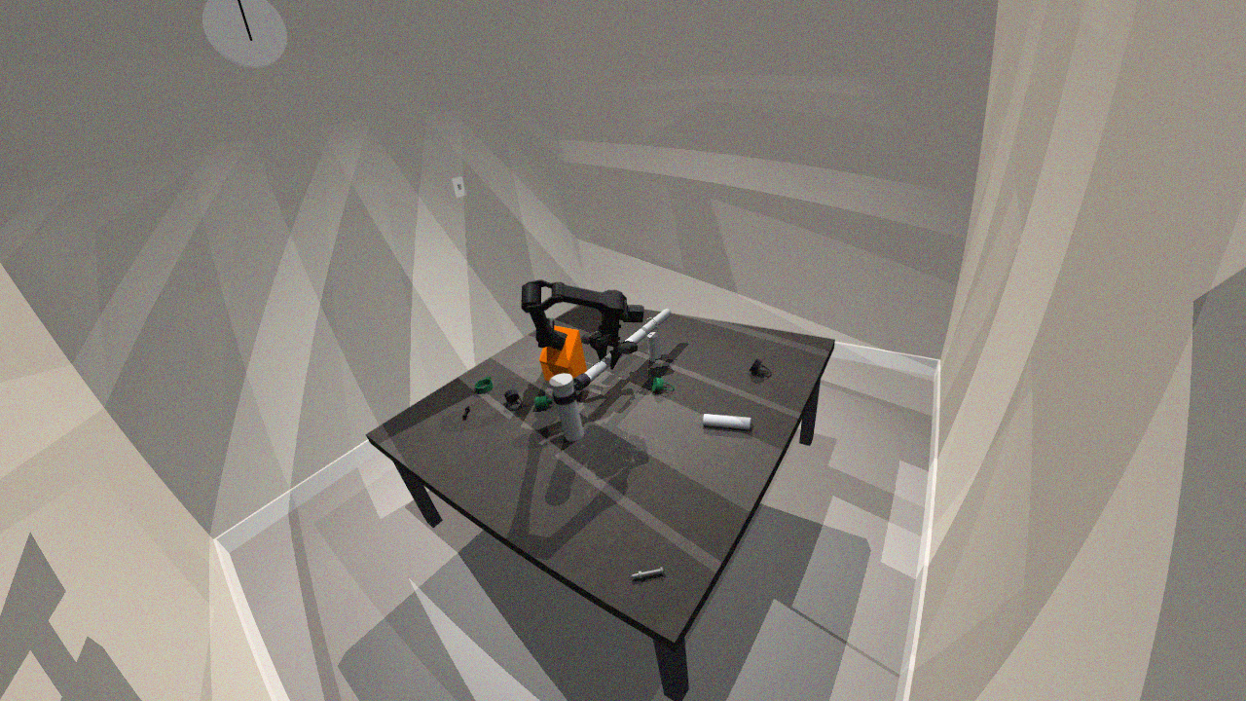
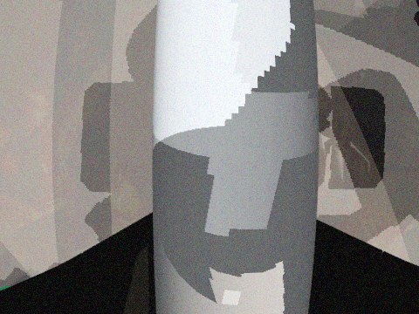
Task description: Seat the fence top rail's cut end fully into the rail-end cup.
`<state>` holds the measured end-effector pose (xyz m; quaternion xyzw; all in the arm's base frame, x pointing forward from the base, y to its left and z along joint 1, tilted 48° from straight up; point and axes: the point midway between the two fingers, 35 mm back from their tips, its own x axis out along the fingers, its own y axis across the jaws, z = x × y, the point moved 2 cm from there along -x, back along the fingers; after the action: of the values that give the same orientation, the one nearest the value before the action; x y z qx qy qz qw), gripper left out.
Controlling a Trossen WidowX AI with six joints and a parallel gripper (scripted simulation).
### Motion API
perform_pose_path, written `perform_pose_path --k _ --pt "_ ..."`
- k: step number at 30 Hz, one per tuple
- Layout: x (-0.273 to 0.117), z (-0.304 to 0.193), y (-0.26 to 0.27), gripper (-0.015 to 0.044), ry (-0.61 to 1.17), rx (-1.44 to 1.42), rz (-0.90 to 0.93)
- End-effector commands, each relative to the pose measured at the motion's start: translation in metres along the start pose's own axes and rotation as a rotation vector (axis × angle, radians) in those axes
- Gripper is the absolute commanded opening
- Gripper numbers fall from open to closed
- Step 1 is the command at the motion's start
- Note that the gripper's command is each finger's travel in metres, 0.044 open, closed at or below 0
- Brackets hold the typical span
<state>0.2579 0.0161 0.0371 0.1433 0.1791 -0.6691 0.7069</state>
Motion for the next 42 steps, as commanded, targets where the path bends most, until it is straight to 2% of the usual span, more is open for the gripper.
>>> perform_pose_path --k 1,42 --pt "-0.0024 0.0039 0.0011 0.0 -0.011 -0.001 0.01" --pt "-0.0029 0.0132 0.0021 0.0 -0.011 -0.003 -0.005"
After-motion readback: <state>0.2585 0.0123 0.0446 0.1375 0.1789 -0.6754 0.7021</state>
